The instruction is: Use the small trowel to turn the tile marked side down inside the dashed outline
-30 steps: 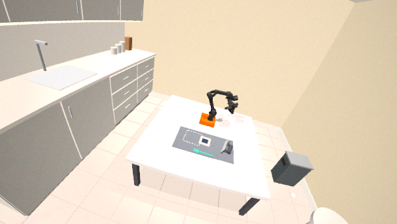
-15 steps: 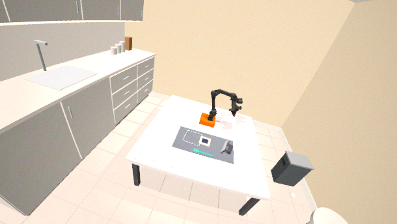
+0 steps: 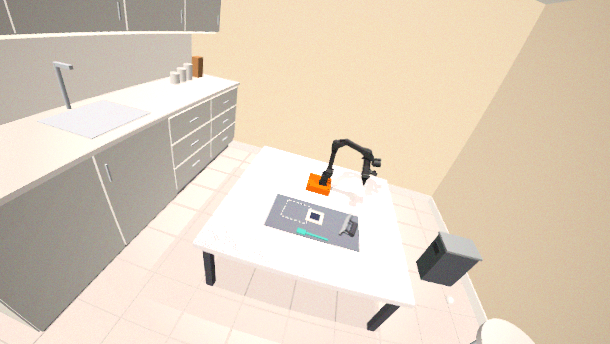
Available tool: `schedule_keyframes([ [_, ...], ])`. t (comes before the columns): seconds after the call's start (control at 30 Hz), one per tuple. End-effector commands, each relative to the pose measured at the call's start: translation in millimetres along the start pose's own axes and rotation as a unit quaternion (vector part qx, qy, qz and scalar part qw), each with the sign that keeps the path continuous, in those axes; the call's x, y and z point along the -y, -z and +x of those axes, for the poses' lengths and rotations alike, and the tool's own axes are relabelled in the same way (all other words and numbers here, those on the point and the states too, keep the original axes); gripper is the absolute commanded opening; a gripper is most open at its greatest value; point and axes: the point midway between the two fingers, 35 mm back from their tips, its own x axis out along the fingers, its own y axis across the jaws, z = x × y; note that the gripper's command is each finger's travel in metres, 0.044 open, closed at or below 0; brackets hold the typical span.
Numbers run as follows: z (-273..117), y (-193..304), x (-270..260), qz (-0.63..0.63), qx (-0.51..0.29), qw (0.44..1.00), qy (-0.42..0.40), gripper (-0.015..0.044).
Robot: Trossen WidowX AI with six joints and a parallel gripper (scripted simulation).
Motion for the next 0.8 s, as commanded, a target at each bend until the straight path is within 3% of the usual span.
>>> schedule_keyframes([
  [0.0,12.6,-10.5,10.5,-0.023,-0.007,1.000,-0.011,0.0100],
  [0.37,41.5,-26.2,35.0,-0.170,-0.038,0.984,-0.048,0.0100],
  [0.77,87.9,-37.4,74.0,-0.353,-0.046,0.928,-0.114,0.0100],
])
